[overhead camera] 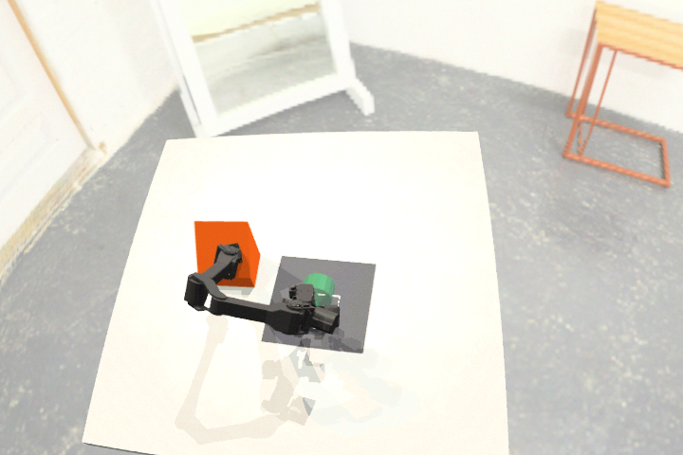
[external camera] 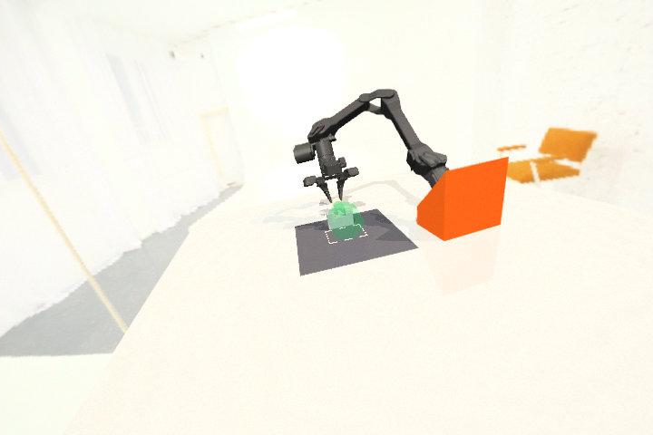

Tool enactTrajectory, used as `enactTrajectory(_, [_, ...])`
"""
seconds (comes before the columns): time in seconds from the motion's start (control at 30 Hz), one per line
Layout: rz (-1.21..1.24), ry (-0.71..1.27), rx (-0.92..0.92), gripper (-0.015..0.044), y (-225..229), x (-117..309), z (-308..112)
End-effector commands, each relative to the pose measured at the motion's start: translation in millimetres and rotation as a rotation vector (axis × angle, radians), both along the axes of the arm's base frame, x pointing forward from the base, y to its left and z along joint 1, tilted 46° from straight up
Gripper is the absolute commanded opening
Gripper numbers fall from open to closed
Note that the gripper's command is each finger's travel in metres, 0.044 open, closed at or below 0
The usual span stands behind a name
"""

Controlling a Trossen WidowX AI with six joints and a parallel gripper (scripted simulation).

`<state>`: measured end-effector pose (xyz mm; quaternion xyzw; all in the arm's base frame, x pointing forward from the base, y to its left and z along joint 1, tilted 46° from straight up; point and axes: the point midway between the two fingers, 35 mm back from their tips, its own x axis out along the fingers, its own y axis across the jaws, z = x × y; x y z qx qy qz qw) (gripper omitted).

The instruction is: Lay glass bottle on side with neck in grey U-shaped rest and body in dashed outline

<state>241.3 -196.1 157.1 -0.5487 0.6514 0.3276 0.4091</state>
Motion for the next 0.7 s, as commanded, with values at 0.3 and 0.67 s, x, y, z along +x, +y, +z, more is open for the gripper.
enactTrajectory(0.3, [-0.001,-0.001,-0.001,0.0129,-7.4,-2.4,-2.4])
enactTrajectory(0.67, [-0.003,-0.005,-0.005,0.0129,-14.1,-4.1,-4.0])
